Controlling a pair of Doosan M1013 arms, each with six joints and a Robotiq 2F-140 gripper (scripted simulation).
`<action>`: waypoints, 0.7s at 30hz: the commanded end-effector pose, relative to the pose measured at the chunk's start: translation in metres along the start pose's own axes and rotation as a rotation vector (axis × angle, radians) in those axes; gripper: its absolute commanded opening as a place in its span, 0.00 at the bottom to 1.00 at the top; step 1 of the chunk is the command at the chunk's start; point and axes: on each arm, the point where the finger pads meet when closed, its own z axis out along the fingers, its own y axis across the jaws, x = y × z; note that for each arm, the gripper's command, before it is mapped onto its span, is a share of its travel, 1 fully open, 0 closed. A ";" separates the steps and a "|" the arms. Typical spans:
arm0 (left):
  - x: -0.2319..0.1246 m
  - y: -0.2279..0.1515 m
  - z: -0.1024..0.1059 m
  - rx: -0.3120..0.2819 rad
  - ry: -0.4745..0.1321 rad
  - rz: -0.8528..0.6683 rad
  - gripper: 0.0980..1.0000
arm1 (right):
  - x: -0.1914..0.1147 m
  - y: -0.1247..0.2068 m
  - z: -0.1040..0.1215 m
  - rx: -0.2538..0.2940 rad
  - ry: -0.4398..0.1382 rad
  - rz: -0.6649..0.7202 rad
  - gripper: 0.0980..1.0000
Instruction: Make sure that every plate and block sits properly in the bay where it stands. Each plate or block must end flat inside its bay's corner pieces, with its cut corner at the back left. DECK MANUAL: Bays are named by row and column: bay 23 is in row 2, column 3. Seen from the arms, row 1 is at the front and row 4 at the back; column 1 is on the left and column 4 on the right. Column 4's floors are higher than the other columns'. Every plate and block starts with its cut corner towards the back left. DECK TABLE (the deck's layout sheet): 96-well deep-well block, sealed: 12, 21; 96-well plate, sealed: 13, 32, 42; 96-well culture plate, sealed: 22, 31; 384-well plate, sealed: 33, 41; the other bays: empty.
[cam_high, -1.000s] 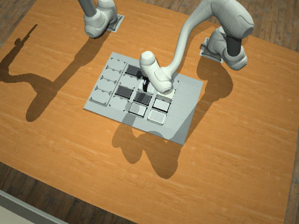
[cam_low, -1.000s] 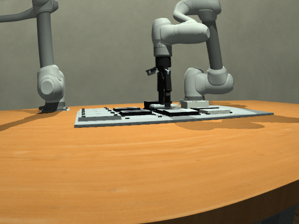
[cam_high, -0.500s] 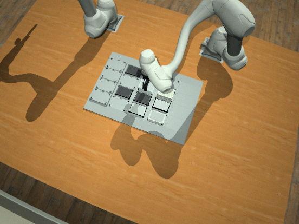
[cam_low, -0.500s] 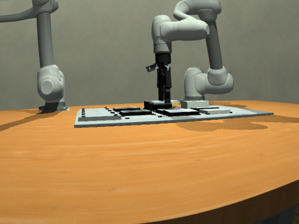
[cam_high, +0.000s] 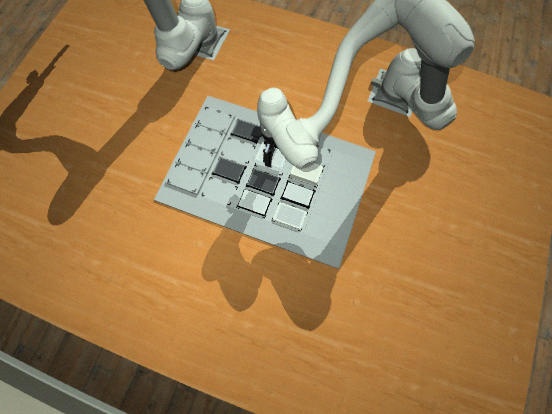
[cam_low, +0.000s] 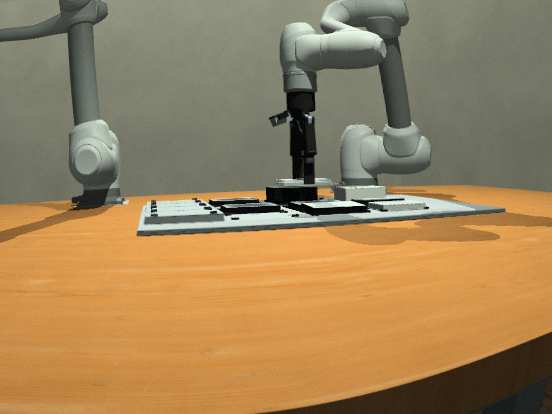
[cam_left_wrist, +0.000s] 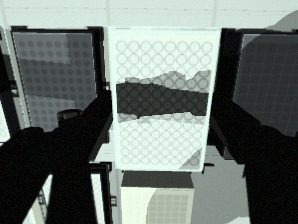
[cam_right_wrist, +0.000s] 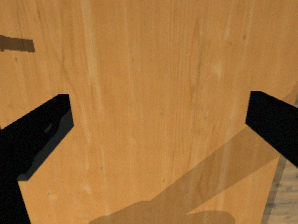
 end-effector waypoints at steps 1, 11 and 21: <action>0.000 -0.001 -0.006 0.002 0.001 0.000 0.00 | 0.000 0.000 -0.001 0.000 0.001 0.000 1.00; 0.000 0.000 -0.018 0.002 0.001 0.000 0.00 | 0.000 0.000 -0.001 0.000 0.001 0.000 1.00; 0.000 -0.001 -0.019 0.002 0.001 0.000 0.00 | 0.000 0.000 -0.001 0.000 0.001 0.000 1.00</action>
